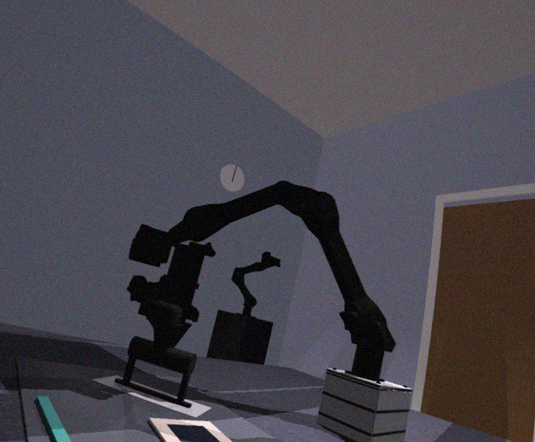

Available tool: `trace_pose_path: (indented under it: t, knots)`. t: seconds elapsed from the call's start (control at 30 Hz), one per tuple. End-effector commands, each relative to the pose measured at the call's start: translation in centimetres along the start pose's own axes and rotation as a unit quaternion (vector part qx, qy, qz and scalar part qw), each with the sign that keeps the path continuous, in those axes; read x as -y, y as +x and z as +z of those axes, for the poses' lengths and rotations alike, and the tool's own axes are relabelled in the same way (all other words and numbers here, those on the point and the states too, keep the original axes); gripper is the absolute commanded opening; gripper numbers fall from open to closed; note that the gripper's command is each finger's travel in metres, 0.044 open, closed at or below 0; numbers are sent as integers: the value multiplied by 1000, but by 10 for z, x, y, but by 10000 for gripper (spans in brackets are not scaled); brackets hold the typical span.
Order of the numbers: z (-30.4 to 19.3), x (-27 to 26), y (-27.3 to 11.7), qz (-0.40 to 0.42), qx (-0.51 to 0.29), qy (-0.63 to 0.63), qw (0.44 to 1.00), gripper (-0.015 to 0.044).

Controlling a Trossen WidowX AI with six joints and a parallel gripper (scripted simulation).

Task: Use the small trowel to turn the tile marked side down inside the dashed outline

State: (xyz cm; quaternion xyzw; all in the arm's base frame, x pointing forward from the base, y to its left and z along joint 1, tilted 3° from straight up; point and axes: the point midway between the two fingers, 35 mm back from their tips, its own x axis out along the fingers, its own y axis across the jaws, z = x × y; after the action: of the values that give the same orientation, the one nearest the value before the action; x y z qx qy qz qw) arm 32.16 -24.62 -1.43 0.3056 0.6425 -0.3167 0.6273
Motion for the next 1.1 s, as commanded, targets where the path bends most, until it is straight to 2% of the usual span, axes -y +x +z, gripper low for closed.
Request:
trace_pose_path:
  t: [0.0, 0.53, 1.07]
  knots:
    - [-1, -2, 3, 0, -3, -79, 997, 130]
    - [-1, -2, 1, 1, -3, -314, 950, 130]
    - [0, -3, 0, 2, -1, -531, 848, 130]
